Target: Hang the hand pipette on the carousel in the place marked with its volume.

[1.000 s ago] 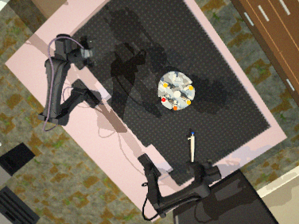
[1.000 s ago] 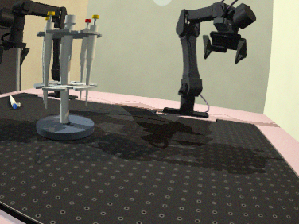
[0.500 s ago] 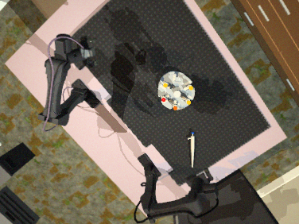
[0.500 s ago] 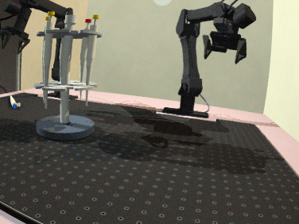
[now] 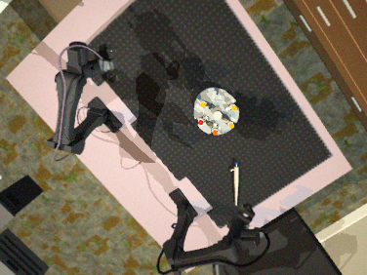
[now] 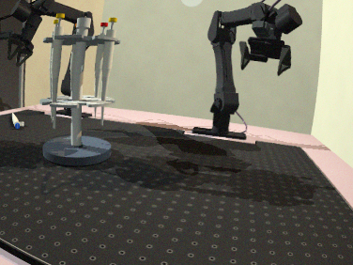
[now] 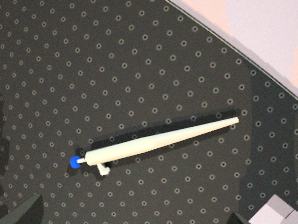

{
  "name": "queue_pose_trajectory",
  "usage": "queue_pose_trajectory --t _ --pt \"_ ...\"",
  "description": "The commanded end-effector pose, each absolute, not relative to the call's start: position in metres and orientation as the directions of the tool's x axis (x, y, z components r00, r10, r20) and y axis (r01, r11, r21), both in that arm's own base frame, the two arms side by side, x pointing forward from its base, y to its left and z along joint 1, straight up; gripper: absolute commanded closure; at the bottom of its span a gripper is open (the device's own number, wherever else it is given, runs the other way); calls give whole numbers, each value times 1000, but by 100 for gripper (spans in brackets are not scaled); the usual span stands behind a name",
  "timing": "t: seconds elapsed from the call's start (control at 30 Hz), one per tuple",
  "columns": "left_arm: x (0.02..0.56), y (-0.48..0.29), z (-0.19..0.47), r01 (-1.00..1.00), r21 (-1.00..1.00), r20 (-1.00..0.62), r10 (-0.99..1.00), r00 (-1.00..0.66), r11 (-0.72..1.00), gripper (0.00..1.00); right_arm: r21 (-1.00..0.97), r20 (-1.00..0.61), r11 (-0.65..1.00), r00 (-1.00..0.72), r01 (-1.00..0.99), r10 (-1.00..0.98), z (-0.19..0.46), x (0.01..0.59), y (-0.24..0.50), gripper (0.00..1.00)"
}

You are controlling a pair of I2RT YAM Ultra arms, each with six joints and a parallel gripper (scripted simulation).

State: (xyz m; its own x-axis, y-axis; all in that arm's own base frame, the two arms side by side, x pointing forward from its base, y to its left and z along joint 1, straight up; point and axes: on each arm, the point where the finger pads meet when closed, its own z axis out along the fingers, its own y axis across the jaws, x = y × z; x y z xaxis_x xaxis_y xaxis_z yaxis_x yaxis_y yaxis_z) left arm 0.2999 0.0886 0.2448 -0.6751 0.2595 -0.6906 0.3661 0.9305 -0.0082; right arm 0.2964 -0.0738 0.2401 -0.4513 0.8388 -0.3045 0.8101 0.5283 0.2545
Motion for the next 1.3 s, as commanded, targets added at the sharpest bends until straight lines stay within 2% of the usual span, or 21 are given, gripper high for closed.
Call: queue_pose_trajectory --t 0.0,0.53,0.6,0.63,0.93,1.27 --pt "304 91 253 371 8 -712 266 -650 929 0 303 -398 668 -546 680 737 252 305 -77 0" --pt "304 91 253 371 8 -712 266 -650 929 0 221 -590 949 -744 225 313 253 305 -77 0" --pt "304 91 253 371 8 -712 266 -650 929 0 221 -590 949 -744 225 313 253 305 -77 0" --pt "304 91 253 371 8 -712 266 -650 929 0 202 -632 962 -726 183 271 268 309 -79 0" --pt "304 91 253 371 8 -712 266 -650 929 0 126 -659 985 -752 -115 -4 251 308 -79 0" --pt "304 91 253 371 8 -712 266 -650 929 0 15 -709 925 -656 -379 -258 255 309 -79 0"
